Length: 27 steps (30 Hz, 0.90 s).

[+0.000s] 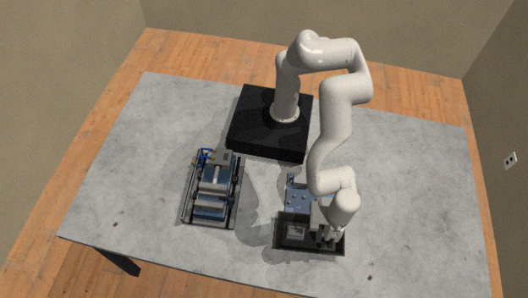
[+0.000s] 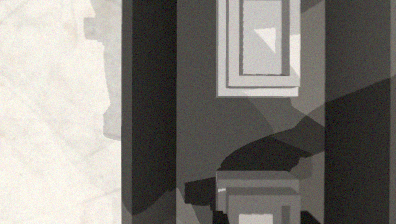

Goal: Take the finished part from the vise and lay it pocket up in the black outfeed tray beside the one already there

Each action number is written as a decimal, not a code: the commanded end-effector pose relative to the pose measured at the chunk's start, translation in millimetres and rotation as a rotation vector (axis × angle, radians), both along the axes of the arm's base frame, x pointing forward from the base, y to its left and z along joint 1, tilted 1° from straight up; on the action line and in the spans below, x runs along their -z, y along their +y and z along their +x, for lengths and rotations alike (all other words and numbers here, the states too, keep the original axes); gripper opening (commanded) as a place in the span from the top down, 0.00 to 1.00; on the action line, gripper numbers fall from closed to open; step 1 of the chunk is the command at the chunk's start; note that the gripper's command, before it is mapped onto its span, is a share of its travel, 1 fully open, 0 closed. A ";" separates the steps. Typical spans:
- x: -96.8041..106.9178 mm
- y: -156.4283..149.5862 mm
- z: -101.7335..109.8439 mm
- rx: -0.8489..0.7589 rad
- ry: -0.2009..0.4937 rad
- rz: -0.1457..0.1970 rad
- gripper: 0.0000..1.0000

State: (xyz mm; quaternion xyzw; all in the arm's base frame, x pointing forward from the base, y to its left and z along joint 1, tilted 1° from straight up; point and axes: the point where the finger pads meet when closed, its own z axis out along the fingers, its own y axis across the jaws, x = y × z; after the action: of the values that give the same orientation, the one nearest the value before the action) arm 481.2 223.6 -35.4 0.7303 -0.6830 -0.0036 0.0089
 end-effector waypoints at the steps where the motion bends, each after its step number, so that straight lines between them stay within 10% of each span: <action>1: -1.7 0.7 1.6 0.000 -0.004 0.002 1.00; 2: -1.7 0.7 1.6 0.000 -0.004 0.002 0.31; 27: -1.7 0.7 1.6 0.000 -0.004 0.002 0.31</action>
State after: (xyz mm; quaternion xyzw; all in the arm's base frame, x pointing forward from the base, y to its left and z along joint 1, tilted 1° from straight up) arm 481.3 223.6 -35.3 0.7303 -0.6830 -0.0036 0.0089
